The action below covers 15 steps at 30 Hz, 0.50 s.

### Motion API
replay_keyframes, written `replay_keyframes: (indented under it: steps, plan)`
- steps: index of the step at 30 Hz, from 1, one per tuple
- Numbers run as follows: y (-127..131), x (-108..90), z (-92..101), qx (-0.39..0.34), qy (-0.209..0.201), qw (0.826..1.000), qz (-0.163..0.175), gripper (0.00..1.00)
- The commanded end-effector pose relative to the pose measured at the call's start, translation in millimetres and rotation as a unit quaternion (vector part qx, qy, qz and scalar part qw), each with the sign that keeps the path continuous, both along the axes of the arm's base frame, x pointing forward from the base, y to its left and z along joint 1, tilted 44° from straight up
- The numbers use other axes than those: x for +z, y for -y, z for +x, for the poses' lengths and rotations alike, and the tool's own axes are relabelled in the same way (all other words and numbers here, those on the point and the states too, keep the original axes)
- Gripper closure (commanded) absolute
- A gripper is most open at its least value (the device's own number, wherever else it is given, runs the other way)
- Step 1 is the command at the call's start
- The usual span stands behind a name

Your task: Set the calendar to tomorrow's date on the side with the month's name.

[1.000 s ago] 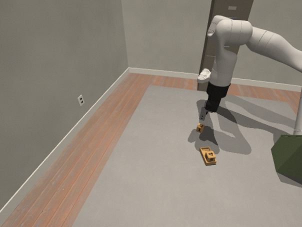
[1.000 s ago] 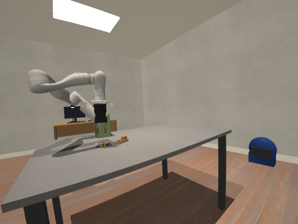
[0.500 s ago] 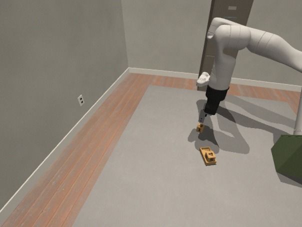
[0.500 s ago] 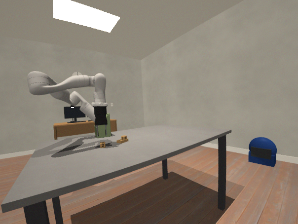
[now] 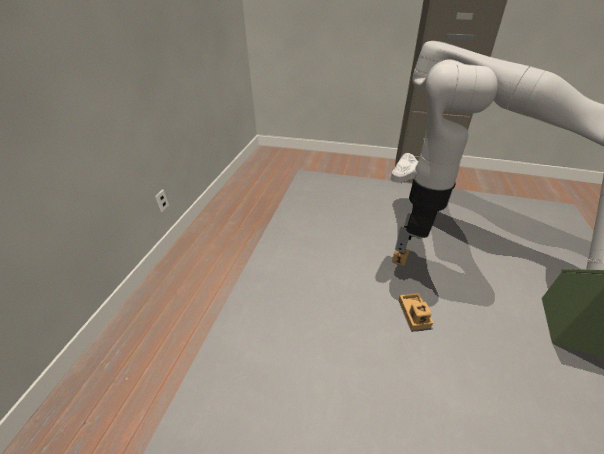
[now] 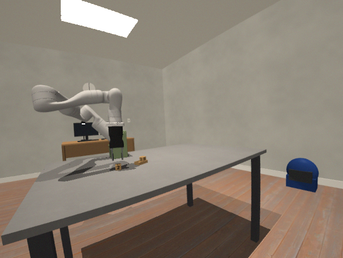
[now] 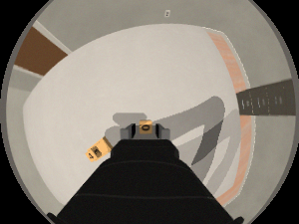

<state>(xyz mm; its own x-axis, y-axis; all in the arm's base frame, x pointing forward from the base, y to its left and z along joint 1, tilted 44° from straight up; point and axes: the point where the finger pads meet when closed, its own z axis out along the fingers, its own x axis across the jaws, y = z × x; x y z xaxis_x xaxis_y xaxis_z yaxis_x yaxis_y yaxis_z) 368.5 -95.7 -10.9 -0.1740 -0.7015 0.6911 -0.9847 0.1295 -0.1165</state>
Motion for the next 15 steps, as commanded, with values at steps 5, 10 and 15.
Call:
replay_keyframes:
  steps: [5, 10, 15]
  plan:
    - [4.5, -4.7, -1.5, -0.001, -0.002, 1.0, 0.0, 0.13]
    - [7.7, -8.0, -1.6, -0.001, -0.002, 1.0, 0.0, 0.13]
    - [9.6, -9.9, -1.6, -0.001, -0.002, 1.0, 0.0, 0.13]
